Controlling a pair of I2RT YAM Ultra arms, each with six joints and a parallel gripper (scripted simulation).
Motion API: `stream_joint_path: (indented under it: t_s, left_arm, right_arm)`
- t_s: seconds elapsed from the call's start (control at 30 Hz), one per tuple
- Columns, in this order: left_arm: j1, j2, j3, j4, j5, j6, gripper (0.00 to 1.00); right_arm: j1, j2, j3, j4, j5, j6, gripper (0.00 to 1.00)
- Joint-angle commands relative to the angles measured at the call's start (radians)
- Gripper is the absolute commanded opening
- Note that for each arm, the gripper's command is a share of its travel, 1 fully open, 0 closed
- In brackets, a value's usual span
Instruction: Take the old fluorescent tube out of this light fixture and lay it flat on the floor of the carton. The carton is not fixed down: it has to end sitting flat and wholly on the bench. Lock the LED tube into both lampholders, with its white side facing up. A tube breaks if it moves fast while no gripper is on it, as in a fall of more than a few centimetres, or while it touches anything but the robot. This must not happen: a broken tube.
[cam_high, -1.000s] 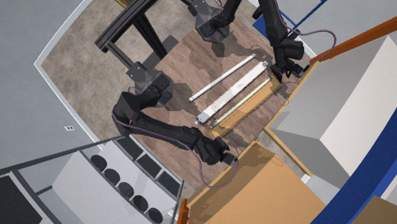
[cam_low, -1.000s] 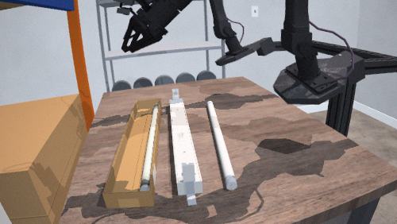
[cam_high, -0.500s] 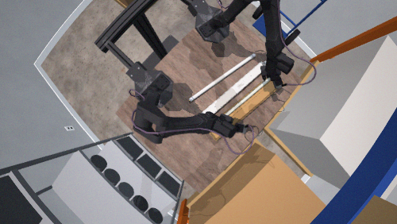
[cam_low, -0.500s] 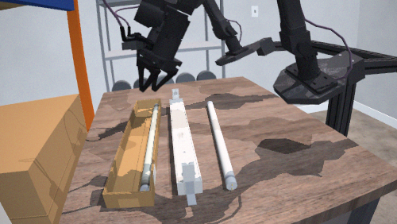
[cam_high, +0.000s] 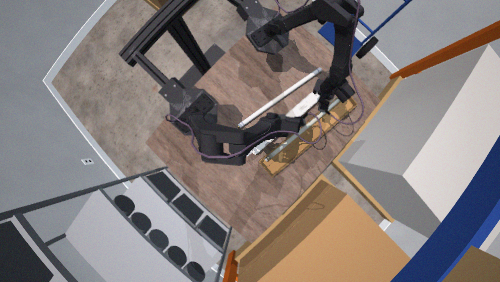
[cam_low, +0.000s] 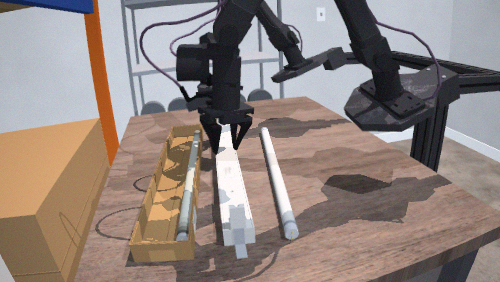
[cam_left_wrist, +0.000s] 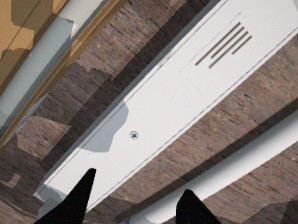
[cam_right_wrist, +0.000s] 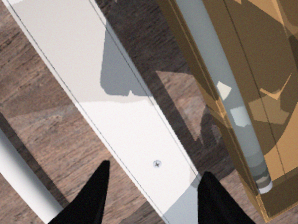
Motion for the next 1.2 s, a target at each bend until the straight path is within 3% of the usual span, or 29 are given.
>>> stream_joint_path:
  t_s: [0.0, 0.17, 0.27, 0.5, 0.53, 0.63, 0.67, 0.83, 0.87, 1.17]
  left_arm:
    - [-0.015, 0.059, 0.017, -0.093, -0.016, 0.158, 0.49]
    - [-0.021, 0.153, 0.024, -0.162, -0.032, 0.329, 0.49]
    - [-0.027, 0.205, 0.033, -0.193, -0.045, 0.412, 0.49]
    - [-0.034, 0.272, 0.04, -0.231, -0.057, 0.481, 0.49]
    - [-0.033, 0.279, 0.028, -0.232, -0.047, 0.484, 0.49]
    - [-0.013, 0.264, 0.025, -0.199, -0.031, 0.448, 0.49]
    - [-0.015, 0.281, -0.01, -0.221, -0.029, 0.429, 0.49]
    - [-0.016, 0.27, 0.007, -0.207, -0.029, 0.428, 0.49]
    - [-0.007, 0.295, -0.018, -0.174, -0.028, 0.44, 0.49]
    - [0.001, 0.345, -0.039, -0.058, -0.025, 0.455, 0.49]
  right_arm:
    - [0.088, 0.062, -0.011, -0.026, 0.055, -0.05, 0.49]
    - [0.205, 0.184, -0.05, -0.054, 0.122, -0.095, 0.49]
    - [0.274, 0.256, 0.012, -0.047, 0.161, -0.095, 0.49]
    - [0.346, 0.336, 0.003, -0.063, 0.185, -0.104, 0.49]
    - [0.354, 0.345, -0.045, -0.071, 0.185, -0.115, 0.49]
    - [0.36, 0.323, 0.014, -0.041, 0.177, -0.092, 0.49]
    - [0.364, 0.337, -0.046, -0.071, 0.153, -0.086, 0.49]
    - [0.371, 0.315, -0.031, -0.061, 0.149, -0.084, 0.49]
    - [0.367, 0.373, -0.029, -0.043, 0.149, -0.107, 0.49]
    - [0.307, 0.423, 0.012, 0.06, 0.148, -0.163, 0.49]
